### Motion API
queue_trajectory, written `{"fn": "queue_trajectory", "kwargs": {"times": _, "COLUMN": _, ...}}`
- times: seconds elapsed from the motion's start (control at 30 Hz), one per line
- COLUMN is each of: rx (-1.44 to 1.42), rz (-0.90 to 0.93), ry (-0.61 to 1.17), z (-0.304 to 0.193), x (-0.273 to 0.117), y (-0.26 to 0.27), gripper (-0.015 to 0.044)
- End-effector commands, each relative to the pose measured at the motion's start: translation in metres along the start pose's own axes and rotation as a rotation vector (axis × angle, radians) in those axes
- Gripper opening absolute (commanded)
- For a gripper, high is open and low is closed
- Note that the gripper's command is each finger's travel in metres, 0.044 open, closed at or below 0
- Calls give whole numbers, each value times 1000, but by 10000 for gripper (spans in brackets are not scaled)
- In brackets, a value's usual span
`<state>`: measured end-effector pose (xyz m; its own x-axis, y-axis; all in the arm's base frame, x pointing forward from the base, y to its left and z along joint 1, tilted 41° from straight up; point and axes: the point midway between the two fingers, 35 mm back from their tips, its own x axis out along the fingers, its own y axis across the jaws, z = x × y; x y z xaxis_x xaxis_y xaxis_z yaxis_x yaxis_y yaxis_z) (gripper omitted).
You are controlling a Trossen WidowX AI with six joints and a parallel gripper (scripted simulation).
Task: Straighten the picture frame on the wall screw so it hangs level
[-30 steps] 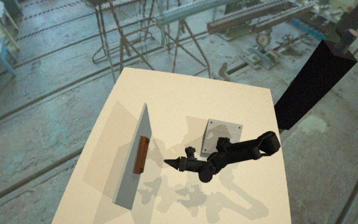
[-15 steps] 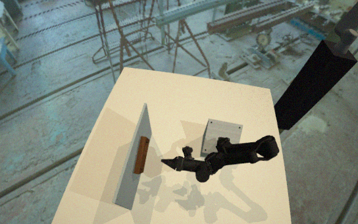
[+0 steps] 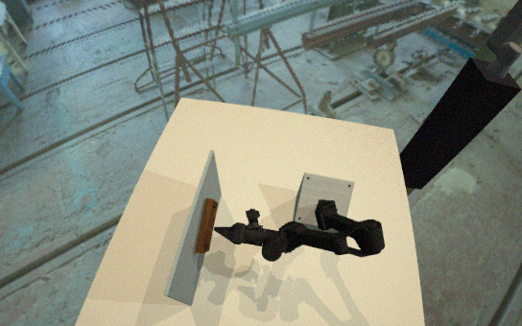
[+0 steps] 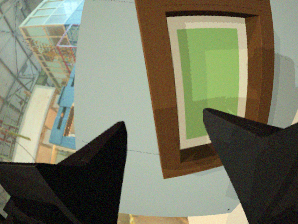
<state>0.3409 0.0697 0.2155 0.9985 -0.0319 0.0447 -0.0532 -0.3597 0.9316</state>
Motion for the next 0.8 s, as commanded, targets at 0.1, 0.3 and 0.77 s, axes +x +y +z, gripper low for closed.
{"fn": "queue_trajectory", "kwargs": {"times": 0.1, "rx": 4, "rz": -3, "ry": 5, "z": -1, "x": 2, "y": -1, "gripper": 260}}
{"fn": "queue_trajectory", "kwargs": {"times": 0.3, "rx": 4, "rz": -3, "ry": 5, "z": -1, "x": 2, "y": -1, "gripper": 260}}
{"fn": "queue_trajectory", "kwargs": {"times": 0.77, "rx": 4, "rz": -2, "ry": 5, "z": -2, "x": 21, "y": 0, "gripper": 260}}
